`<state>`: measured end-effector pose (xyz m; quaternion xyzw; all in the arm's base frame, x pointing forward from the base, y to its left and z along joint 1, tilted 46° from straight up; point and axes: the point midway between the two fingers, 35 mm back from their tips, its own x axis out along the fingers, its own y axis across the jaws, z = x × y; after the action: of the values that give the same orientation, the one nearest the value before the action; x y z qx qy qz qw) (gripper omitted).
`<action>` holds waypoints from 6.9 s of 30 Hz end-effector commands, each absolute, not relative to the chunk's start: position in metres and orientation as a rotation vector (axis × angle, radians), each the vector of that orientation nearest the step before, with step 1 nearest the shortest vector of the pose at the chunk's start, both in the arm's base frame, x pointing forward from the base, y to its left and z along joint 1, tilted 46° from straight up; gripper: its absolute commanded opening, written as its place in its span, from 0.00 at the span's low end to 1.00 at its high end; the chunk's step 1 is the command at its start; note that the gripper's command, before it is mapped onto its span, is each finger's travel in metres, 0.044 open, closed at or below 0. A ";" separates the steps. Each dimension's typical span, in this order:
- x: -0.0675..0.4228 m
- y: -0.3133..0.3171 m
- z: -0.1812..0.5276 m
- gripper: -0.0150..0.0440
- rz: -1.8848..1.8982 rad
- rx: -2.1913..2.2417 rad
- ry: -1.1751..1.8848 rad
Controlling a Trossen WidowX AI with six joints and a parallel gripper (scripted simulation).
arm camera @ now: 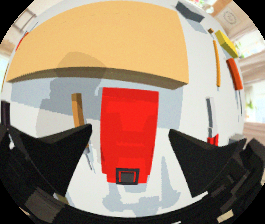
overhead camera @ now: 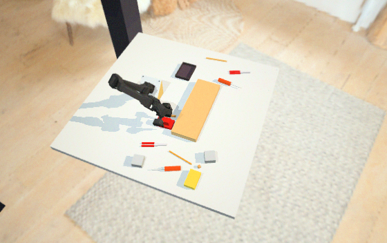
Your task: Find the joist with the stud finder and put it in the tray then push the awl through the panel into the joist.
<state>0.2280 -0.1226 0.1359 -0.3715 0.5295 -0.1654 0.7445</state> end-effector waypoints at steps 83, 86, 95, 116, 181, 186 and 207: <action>0.279 -0.039 0.216 0.25 -0.374 -0.792 1.156; 0.293 -0.037 0.218 0.25 -0.379 -0.787 1.153; 0.333 -0.028 0.219 0.25 -0.393 -0.773 1.144; 0.370 -0.031 0.205 0.25 -0.405 -0.761 1.137; 0.372 -0.039 0.121 0.25 -0.406 -0.763 1.135; 0.370 -0.028 0.109 0.25 -0.406 -0.762 1.136; 0.364 0.018 0.061 0.25 -0.403 -0.760 1.137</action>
<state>0.3665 0.0105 0.0691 -0.3492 0.5200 -0.1879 0.7565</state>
